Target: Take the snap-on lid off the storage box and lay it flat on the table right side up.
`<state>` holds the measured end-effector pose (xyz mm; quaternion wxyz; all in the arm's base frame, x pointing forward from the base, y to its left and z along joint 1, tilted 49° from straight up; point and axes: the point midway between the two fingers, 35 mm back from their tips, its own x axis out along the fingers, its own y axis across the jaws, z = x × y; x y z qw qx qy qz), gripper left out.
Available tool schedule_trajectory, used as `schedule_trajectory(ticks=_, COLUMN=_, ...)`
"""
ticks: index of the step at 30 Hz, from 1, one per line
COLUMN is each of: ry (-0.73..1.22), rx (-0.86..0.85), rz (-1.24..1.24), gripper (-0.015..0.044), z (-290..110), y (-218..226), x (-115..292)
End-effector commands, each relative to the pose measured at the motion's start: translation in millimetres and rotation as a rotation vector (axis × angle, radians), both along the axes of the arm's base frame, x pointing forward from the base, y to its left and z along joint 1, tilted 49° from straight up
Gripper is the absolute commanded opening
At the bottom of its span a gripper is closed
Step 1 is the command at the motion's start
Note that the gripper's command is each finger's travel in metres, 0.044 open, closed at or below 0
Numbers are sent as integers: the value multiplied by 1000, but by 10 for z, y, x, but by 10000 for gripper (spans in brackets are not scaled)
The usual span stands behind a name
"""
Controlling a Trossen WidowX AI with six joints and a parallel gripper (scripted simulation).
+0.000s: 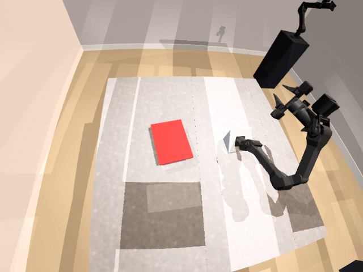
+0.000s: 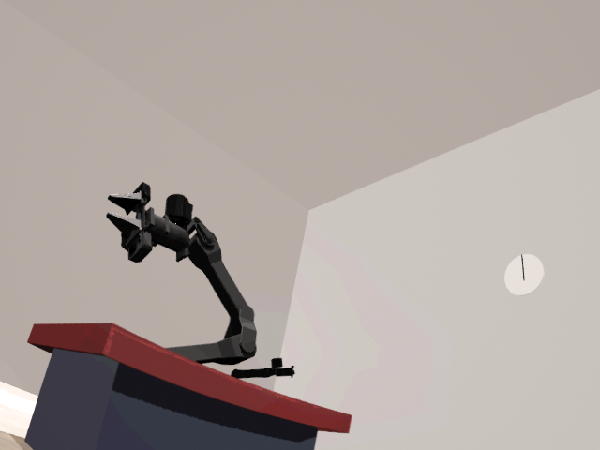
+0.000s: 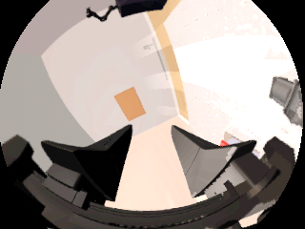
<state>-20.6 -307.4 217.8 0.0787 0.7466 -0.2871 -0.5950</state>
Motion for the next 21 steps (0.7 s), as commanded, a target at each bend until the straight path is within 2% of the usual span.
schedule_trajectory(ticks=1, ry=-73, rx=40, rz=297, gripper=235, z=-311, y=-70, x=567)
schedule_trajectory(ticks=6, ry=-186, rx=78, rz=684, gripper=235, z=-699, y=42, x=1336)
schedule_trajectory(ticks=9, ry=-224, rx=85, rz=794, gripper=235, z=-805, y=122, x=1553)
schedule_trajectory(ticks=16, ry=-449, rx=105, rz=1281, gripper=235, z=-1243, y=752, x=2451)
schedule_trajectory(ticks=18, ry=-475, rx=106, rz=1324, gripper=235, z=-1280, y=833, x=2523)
schedule_trajectory(ticks=21, ry=-595, rx=107, rz=1498, gripper=235, z=-1424, y=1208, x=2792)
